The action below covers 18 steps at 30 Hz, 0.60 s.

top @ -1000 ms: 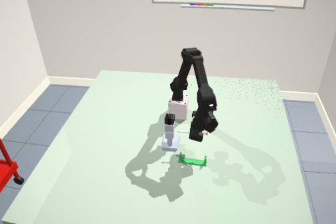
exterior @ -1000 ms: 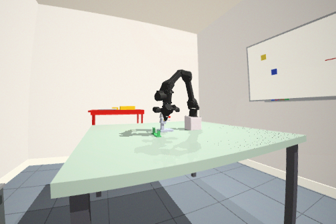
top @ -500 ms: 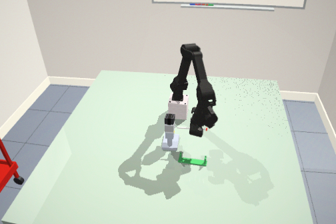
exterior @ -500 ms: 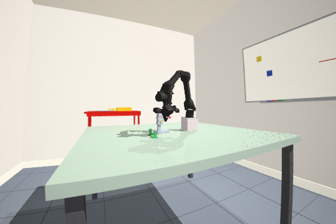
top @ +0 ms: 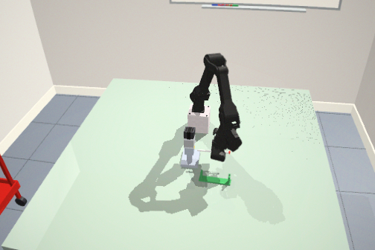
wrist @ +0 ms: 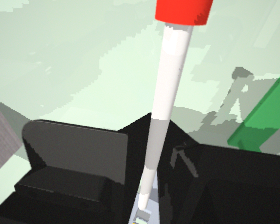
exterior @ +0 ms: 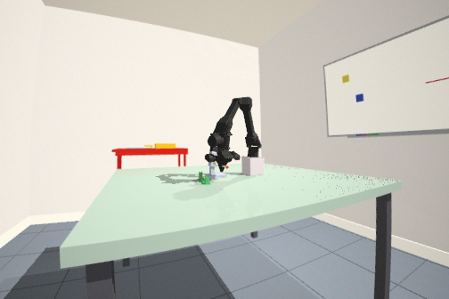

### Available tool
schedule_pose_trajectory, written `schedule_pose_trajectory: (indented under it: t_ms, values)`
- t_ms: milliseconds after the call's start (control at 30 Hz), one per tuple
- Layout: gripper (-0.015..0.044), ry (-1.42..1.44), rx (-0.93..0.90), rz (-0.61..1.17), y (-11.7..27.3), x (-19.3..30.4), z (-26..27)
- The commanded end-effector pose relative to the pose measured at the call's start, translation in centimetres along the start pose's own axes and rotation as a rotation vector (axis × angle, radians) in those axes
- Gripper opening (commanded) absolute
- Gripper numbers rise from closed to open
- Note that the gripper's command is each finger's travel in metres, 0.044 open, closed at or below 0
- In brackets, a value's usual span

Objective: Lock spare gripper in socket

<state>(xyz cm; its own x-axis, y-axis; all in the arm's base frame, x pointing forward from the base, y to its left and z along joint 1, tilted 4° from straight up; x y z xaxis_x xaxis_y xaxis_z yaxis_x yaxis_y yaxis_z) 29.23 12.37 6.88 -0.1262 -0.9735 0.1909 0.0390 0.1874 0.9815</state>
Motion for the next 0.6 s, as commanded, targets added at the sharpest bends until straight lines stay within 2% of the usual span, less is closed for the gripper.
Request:
schedule_pose_trajectory:
  t_ms: [0,567]
  values:
    - [0.0,-0.004,0.003,-0.006,0.2,0.2,-0.1]
    - [0.0,-0.006,0.005,-0.006,0.0,1.6,-0.2]
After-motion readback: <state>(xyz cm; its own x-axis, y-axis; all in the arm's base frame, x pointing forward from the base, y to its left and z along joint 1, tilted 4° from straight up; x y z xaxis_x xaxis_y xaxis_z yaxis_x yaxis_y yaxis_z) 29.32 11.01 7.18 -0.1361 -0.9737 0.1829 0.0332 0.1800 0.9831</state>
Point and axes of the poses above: the point midway between the two fingers, 35 mm back from their tips, its own y axis back along the fingers, its own z axis across the jaws, x = y × z, the point moved 10 cm from there along y, back along the fingers, and after that the axes turned 6 degrees about -y, right-handed, at the moved point
